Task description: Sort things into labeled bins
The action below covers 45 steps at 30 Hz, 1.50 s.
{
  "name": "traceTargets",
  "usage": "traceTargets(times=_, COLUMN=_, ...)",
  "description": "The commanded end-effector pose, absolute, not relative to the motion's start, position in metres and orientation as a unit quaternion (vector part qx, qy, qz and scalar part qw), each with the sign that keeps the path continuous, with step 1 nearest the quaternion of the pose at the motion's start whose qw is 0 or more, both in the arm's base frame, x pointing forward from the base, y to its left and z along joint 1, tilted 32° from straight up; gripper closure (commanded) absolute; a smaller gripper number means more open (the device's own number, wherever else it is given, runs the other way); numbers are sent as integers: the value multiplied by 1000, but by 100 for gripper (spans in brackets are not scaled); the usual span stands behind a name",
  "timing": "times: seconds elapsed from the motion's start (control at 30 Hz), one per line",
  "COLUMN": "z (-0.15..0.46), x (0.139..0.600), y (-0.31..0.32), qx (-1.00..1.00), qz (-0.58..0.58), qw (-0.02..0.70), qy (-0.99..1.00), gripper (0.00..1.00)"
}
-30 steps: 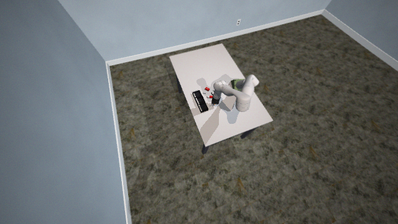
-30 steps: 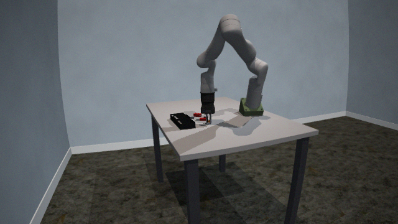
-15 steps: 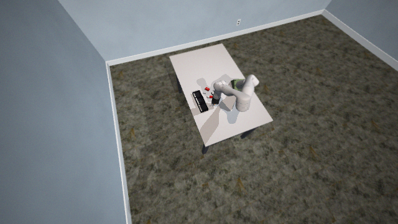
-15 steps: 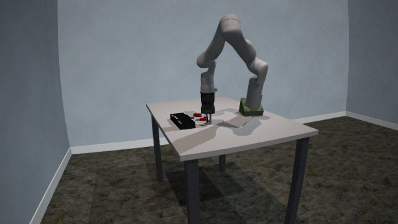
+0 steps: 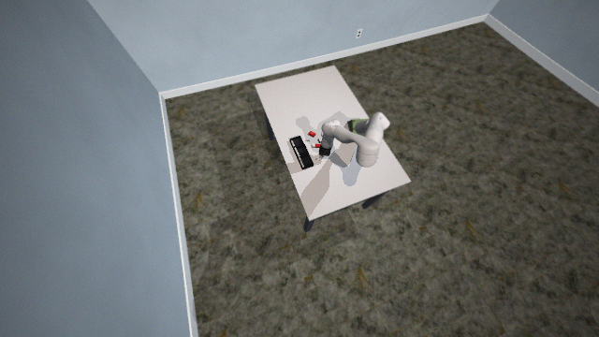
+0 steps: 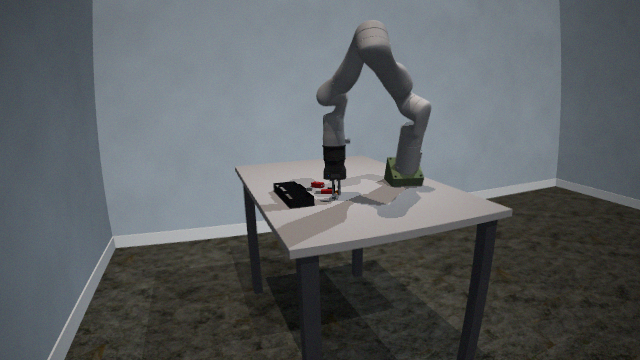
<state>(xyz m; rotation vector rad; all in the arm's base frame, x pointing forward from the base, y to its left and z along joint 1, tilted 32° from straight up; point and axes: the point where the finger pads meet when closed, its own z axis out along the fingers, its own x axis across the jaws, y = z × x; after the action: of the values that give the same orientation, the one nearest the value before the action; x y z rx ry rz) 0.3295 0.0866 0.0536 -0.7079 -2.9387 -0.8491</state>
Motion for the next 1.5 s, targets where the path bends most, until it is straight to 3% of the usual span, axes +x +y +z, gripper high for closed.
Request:
traceTargets(times=0.0, z=67, x=332, y=81, qx=-225, qz=-274, qw=-3, qy=-935, gripper=69)
traceTargets(times=1.0, z=97, x=325, y=61, qx=-220, qz=-273, qw=-4, qy=-937, gripper=69)
traceTargets(times=1.47, z=89, x=388, y=34, qx=-225, qz=-274, qw=1, qy=-935, gripper=69)
